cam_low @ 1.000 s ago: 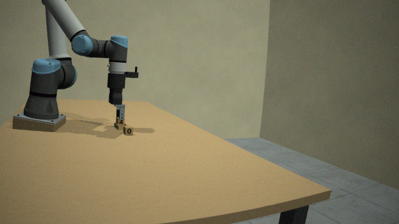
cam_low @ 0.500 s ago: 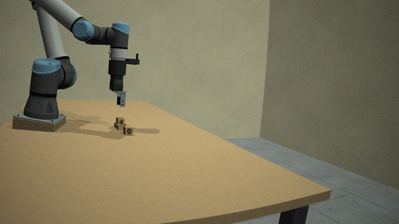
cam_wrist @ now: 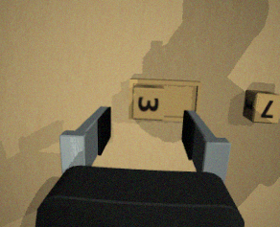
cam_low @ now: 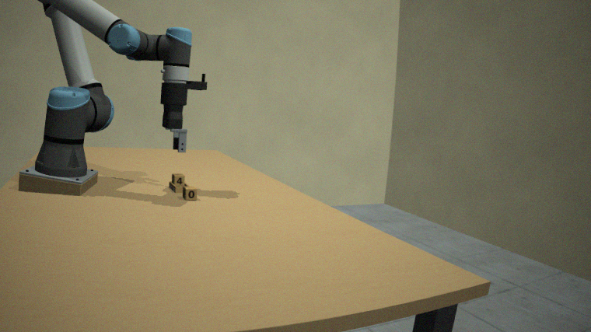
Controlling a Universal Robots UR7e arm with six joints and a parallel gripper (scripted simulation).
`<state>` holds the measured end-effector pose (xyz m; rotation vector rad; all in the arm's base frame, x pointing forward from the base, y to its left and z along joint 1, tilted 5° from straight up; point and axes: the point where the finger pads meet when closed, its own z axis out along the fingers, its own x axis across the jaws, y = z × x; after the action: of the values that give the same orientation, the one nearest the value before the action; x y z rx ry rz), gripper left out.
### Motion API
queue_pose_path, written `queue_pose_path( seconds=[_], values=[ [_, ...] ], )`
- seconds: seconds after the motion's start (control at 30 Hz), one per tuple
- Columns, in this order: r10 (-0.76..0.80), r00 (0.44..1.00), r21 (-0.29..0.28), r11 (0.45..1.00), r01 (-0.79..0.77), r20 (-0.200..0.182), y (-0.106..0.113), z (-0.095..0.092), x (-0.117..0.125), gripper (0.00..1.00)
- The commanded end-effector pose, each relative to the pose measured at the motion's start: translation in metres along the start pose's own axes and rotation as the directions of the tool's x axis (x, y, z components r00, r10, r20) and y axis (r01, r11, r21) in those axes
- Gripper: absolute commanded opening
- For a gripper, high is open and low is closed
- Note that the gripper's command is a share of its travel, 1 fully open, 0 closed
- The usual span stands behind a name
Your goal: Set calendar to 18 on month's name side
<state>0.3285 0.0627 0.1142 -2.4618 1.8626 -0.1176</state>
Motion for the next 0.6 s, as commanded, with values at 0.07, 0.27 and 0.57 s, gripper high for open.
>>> queue_pose_path(
  seconds=[0.07,0.27,0.57],
  values=[
    [0.000,1.000,0.001,1.000,0.000,0.000,-0.0003,-0.0003,0.0001,1.00],
    [0.000,1.000,0.001,1.000,0.000,0.000,-0.0003,-0.0003,0.0001,1.00],
    [0.005,1.000,0.001,1.000,-0.005,0.000,-0.0004,-0.0003,0.0006,1.00]
  ],
)
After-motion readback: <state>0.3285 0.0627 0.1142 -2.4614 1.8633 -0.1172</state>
